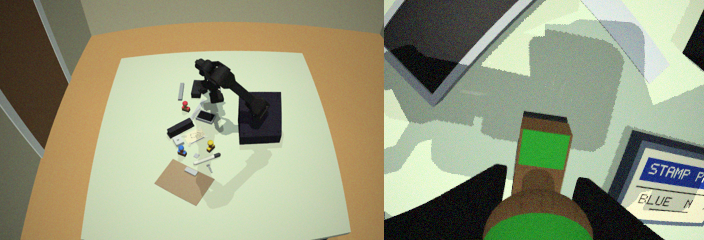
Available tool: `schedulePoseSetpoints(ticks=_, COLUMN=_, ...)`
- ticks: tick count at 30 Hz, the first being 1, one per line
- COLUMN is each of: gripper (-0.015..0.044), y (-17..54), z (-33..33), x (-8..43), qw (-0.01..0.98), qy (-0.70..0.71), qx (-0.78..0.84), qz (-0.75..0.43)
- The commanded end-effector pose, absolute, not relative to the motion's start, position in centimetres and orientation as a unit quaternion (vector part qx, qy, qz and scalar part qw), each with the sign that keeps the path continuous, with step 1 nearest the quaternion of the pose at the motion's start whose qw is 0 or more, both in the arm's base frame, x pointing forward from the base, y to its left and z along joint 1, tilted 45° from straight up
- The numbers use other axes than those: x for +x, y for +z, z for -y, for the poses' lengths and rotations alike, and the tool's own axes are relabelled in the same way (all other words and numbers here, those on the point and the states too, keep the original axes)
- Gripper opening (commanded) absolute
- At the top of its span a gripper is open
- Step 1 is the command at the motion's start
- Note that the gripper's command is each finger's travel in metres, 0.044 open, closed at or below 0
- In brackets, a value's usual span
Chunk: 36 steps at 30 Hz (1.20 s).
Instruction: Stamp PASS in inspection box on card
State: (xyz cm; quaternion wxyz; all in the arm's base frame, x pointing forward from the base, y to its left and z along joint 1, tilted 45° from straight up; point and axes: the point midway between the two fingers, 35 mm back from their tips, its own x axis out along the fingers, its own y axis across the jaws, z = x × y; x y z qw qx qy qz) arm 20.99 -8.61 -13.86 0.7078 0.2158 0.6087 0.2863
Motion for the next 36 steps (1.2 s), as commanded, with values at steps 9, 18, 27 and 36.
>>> schedulePoseSetpoints(ticks=9, gripper=0.0, y=-15.3, z=6.9, x=21.0, qw=0.705, qy=0.288, qx=0.221, qz=-0.609)
schedulePoseSetpoints(ticks=18, gripper=0.0, y=-16.3, z=5.9, x=21.0, qw=0.705, qy=0.288, qx=0.221, qz=-0.609)
schedulePoseSetpoints(ticks=27, gripper=0.0, y=-16.9, z=5.2, x=21.0, qw=0.705, qy=0.289, qx=0.222, qz=-0.609)
schedulePoseSetpoints(ticks=36, gripper=0.0236, y=-16.7, z=5.5, x=21.1, qw=0.707, qy=0.289, qx=0.218, qz=-0.608)
